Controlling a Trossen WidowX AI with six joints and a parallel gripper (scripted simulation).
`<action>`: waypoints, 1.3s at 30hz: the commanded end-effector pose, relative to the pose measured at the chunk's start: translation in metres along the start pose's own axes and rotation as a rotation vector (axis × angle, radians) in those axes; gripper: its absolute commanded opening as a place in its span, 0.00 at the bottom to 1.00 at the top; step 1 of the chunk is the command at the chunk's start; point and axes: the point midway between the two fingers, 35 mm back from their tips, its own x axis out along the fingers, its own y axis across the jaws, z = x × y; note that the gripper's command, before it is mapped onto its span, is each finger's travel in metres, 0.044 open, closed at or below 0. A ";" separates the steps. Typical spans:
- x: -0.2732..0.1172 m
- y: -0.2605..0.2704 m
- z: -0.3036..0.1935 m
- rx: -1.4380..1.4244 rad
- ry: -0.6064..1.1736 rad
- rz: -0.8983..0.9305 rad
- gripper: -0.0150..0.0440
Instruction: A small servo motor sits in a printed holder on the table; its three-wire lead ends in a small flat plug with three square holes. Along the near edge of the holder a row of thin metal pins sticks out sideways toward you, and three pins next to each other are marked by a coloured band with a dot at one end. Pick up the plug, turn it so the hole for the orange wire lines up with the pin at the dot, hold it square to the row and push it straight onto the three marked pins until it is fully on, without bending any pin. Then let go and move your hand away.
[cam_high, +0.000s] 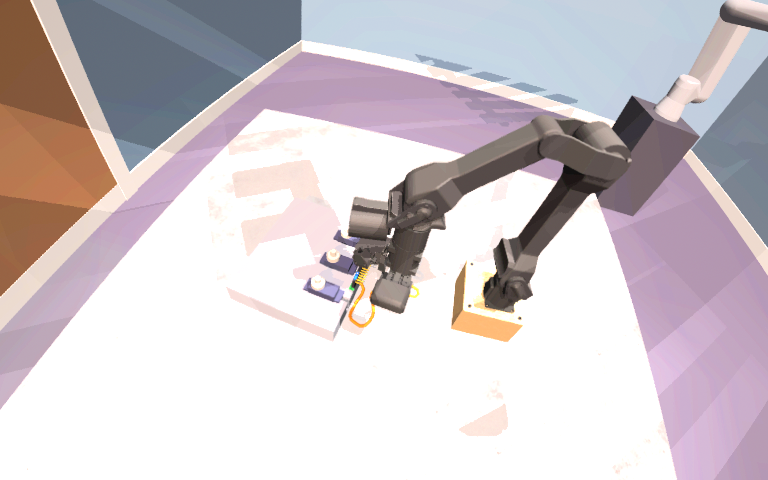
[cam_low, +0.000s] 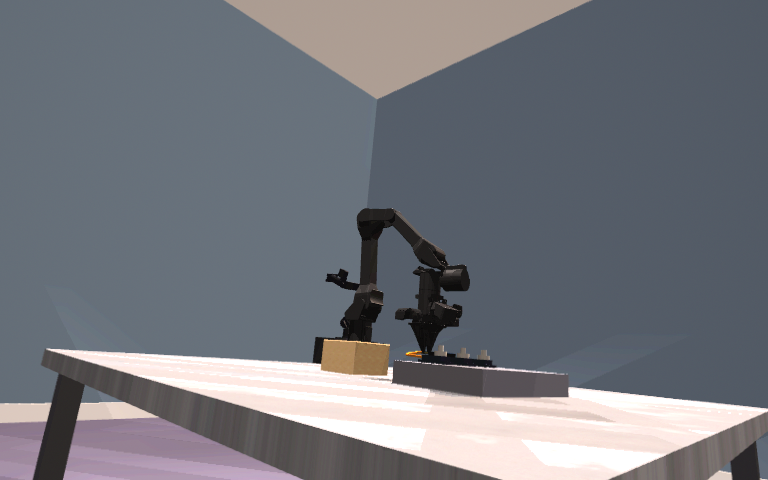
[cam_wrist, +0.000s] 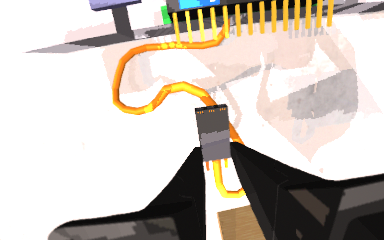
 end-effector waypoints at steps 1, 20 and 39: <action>0.005 0.000 -0.001 0.008 0.003 0.003 0.25; 0.000 -0.001 0.035 0.008 0.000 0.002 0.25; 0.000 0.000 0.043 0.008 -0.001 0.003 0.25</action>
